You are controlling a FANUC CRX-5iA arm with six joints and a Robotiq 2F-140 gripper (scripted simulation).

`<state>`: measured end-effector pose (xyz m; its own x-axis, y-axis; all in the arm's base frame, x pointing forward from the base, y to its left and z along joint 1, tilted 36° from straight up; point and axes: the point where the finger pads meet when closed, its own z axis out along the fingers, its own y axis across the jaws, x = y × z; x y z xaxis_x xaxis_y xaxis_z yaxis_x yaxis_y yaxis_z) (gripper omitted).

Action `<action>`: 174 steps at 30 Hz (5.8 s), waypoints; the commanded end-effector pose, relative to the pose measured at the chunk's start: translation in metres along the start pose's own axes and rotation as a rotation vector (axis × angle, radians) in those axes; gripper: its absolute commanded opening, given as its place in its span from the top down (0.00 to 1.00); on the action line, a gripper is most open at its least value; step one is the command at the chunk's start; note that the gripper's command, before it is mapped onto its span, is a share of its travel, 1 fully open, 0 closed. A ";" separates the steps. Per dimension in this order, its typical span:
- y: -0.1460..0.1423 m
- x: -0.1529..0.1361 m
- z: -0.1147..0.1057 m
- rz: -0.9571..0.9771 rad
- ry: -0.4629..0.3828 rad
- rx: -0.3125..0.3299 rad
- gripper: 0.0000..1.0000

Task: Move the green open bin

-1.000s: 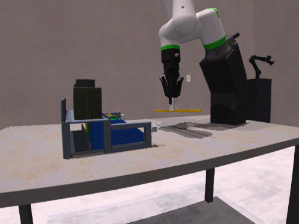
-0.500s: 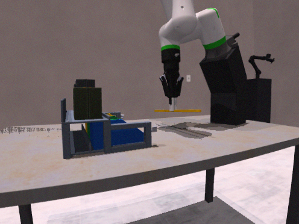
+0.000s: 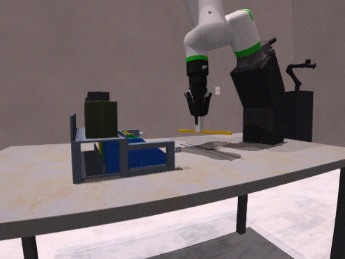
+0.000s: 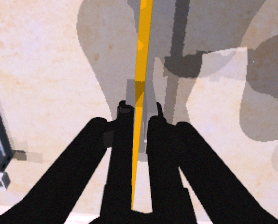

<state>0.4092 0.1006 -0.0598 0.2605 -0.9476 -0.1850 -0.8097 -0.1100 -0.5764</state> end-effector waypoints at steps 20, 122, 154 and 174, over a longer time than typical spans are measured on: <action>0.000 0.002 0.026 0.000 0.070 -0.002 1.00; 0.000 0.004 0.074 0.000 0.072 -0.003 0.43; 0.000 0.001 0.024 0.000 0.072 -0.003 0.43; -0.001 -0.003 -0.031 0.000 0.072 -0.003 0.43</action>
<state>0.3984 0.0956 -0.0453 0.2687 -0.9436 -0.1937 -0.7900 -0.1009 -0.6047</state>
